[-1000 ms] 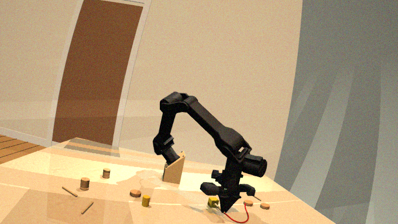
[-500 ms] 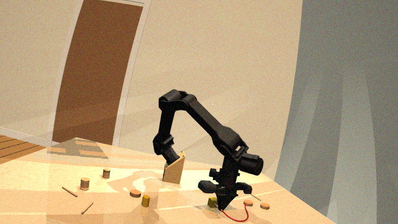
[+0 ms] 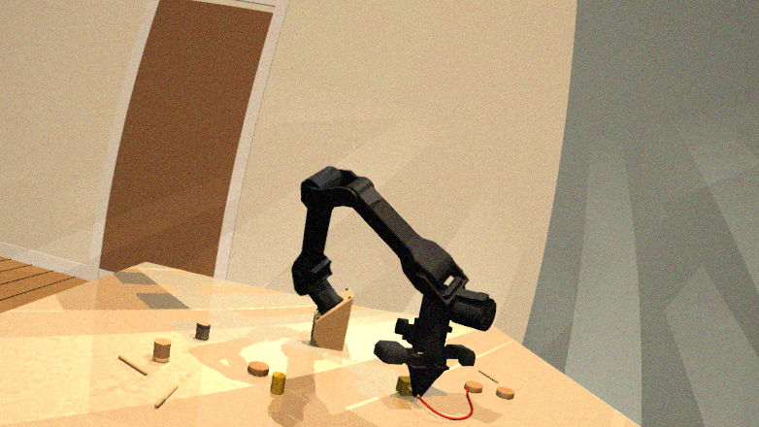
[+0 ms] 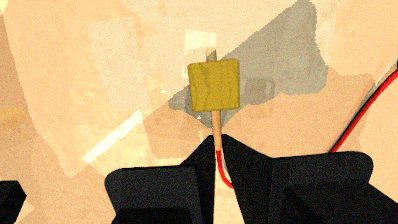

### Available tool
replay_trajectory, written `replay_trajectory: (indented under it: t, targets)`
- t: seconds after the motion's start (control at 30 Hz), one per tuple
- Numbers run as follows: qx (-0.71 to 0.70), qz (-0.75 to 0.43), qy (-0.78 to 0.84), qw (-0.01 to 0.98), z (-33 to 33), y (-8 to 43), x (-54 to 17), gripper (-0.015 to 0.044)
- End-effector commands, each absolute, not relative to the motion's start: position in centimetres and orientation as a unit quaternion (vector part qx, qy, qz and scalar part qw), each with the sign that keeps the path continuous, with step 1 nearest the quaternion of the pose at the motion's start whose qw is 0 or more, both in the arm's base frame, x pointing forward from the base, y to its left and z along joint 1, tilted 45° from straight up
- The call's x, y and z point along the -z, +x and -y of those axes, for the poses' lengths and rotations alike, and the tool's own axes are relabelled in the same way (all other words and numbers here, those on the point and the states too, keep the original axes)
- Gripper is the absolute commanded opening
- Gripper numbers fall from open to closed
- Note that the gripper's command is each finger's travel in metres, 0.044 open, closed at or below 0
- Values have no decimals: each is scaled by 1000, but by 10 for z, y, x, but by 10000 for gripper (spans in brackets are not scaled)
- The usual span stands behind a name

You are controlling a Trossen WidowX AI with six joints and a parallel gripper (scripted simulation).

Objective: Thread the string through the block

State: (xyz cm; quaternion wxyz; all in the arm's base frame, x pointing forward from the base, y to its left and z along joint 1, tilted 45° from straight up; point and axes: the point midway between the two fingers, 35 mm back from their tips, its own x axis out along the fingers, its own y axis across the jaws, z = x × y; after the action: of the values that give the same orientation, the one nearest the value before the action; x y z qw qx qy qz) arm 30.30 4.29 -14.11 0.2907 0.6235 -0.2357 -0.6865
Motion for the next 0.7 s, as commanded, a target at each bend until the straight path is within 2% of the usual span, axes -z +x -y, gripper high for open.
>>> replay_trajectory:
  t: [0.0,0.43,0.57,0.67]
  targets:
    - [688,236,623,287,-43,296,141,0]
    - [688,236,623,288,-43,285,139,0]
    - [687,235,623,291,-43,288,139,105]
    - [687,235,623,291,-43,288,139,121]
